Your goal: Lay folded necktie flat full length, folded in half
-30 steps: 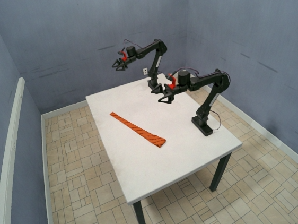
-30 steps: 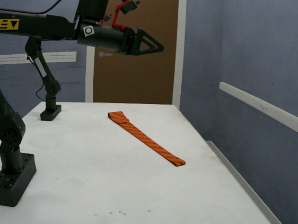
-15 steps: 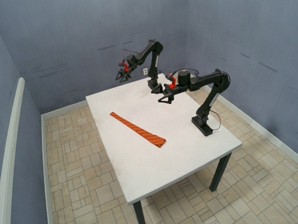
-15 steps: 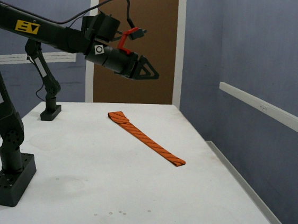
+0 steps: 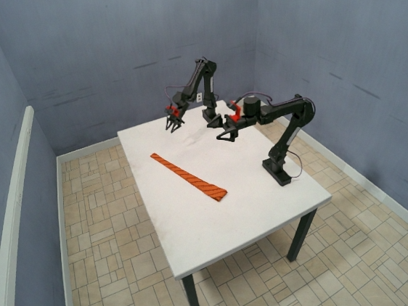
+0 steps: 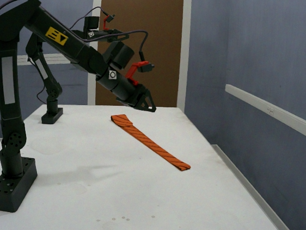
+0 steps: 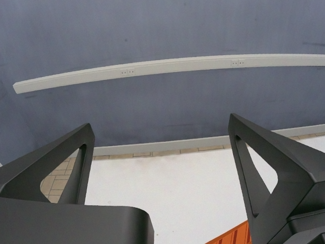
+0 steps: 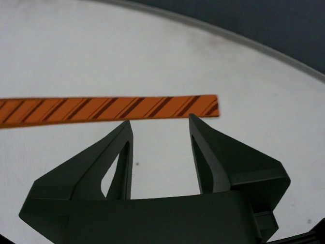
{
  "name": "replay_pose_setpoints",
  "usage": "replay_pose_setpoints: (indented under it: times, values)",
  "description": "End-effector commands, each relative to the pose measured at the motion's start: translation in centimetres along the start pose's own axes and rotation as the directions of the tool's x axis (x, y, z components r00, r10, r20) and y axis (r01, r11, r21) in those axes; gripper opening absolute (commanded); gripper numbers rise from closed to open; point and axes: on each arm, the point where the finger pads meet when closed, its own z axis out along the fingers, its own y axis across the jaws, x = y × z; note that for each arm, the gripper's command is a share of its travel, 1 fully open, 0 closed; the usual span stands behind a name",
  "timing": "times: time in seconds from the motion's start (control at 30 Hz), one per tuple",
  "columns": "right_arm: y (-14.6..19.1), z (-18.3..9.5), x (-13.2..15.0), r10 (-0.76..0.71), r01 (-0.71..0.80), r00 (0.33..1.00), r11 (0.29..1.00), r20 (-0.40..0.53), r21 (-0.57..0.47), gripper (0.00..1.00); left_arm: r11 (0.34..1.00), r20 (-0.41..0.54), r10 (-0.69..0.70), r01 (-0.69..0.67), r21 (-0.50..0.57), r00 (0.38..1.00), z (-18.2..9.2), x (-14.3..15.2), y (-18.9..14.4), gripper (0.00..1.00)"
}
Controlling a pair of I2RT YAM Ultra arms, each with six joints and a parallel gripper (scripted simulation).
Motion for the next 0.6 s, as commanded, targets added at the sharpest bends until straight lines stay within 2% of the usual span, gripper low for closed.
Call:
replay_pose_setpoints:
  times: [0.0,0.57]
  values:
    - [2.0,1.2,-2.4,0.000,0.001,0.999,0.999,0.034,-0.040,0.40,1.000,0.000,0.000,0.000,0.000,1.000,0.0,0.0,0.0,1.00]
    - [9.4,8.5,0.9,-0.087,0.063,0.989,0.981,-0.123,-0.186,0.24,1.000,0.000,0.000,0.000,0.000,1.000,0.0,0.0,0.0,1.00]
